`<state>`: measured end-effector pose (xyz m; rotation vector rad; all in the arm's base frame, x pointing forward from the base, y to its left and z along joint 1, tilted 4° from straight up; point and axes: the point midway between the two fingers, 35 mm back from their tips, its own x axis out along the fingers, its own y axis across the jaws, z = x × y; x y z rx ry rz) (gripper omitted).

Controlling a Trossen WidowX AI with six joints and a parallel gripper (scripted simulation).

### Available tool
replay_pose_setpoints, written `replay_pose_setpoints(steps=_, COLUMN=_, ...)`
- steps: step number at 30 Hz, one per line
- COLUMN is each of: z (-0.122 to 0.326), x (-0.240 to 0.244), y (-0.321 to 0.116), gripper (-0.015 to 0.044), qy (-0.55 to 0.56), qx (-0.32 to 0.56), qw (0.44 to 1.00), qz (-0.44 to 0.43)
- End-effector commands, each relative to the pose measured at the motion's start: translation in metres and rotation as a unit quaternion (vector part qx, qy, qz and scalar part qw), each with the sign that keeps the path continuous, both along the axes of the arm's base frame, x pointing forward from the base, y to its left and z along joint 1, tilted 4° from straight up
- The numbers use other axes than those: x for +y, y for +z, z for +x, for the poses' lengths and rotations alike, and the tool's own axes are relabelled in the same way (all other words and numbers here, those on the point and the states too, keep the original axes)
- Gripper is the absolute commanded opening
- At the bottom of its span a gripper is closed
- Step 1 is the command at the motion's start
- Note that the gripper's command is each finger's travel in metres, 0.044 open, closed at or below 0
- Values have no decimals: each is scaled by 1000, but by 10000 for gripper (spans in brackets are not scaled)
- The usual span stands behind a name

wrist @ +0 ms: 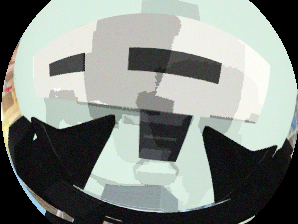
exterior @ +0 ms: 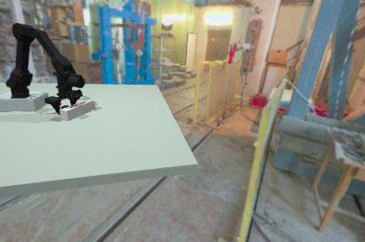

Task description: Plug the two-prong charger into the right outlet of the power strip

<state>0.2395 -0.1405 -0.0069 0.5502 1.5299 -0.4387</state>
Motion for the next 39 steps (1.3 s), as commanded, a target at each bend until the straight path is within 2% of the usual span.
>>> replay_pose_setpoints(steps=1, z=-1, x=0, y=0, gripper=440, qy=-2, qx=-1, qw=1000, qz=-2)
replay_pose_setpoints(steps=39, z=-33, x=25, y=-1, gripper=440, qy=-2, qx=-1, qw=1000, qz=-3)
